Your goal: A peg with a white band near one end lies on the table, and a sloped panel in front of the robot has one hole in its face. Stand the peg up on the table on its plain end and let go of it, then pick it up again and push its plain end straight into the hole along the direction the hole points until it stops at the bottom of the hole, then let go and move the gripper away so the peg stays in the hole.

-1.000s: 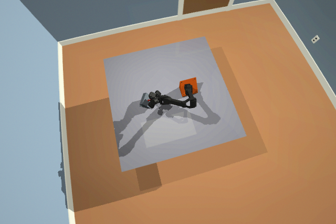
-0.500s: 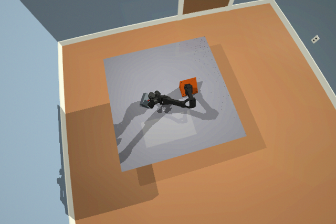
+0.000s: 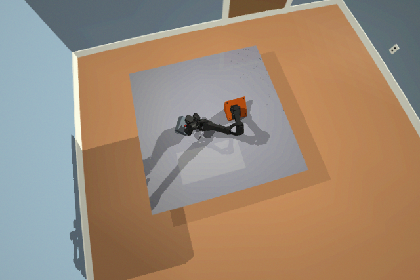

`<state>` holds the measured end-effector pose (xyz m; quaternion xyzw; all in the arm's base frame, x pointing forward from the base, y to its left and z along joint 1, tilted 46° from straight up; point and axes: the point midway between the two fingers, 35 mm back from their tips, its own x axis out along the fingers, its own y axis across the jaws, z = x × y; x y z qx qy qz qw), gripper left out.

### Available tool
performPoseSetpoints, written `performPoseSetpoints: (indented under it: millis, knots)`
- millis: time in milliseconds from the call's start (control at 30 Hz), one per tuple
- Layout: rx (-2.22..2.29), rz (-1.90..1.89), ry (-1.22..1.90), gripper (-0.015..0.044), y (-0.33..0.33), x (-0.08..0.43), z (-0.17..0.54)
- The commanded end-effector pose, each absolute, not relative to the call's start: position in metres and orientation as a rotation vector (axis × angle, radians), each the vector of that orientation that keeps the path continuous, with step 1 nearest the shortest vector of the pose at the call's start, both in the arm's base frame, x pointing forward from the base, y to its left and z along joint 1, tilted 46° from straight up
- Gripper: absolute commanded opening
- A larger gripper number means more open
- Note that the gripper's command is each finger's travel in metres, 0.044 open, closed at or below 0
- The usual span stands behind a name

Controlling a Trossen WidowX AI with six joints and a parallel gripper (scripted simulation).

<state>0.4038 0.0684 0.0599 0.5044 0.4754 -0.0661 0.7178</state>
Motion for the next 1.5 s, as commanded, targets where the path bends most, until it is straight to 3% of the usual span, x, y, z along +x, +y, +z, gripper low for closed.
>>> performPoseSetpoints:
  millis: [0,700,1267,1467]
  knots:
    - [1.117,-0.153,1.052,0.0000,0.069,0.406,0.056]
    - [1.116,-0.145,1.050,0.0000,0.070,0.407,0.056]
    - [1.116,-0.146,1.050,0.0440,0.069,0.405,0.059]
    - [1.116,-0.149,1.052,0.0440,0.065,0.401,0.066]
